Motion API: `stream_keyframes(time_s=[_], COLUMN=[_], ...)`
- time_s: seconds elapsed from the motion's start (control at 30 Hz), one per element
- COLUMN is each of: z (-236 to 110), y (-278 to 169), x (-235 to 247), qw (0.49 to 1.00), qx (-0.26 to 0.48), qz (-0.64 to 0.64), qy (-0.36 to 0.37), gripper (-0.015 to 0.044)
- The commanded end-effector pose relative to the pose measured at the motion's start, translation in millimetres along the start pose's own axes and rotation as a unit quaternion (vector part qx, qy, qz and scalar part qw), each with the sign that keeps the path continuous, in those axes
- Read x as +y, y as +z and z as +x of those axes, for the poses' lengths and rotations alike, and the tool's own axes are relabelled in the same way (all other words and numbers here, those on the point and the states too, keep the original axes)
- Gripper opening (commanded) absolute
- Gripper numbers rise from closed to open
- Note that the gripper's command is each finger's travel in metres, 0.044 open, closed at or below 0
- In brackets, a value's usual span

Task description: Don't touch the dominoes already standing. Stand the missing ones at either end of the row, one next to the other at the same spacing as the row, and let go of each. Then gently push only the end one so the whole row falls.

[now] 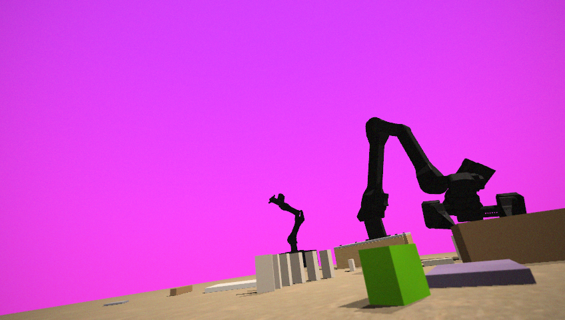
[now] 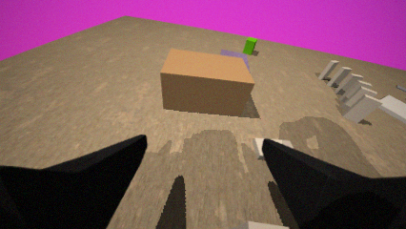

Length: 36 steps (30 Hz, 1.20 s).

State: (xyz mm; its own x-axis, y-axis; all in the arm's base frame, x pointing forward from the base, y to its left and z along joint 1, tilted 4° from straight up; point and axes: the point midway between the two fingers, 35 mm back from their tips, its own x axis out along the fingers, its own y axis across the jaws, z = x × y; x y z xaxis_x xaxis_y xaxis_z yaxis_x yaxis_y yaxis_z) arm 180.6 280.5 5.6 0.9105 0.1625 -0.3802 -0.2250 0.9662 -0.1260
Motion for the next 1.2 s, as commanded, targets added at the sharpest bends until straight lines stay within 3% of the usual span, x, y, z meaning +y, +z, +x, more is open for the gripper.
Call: stream_keyframes(time_s=[0.0,0.37,0.6,1.03,1.17], z=[18,-20,-43,-46,-35], y=[13,41,45,46,26], x=[3,-26,-45,-46,-43], qw=[0.974,0.889,0.852,0.848,0.848], qx=[0.225,0.453,0.519,0.526,0.526], qz=[-0.001,0.062,0.069,0.071,0.071], qy=[0.026,0.030,0.010,0.008,0.008], gripper=[0.0440,0.0440,0.0440,0.0440,0.0440])
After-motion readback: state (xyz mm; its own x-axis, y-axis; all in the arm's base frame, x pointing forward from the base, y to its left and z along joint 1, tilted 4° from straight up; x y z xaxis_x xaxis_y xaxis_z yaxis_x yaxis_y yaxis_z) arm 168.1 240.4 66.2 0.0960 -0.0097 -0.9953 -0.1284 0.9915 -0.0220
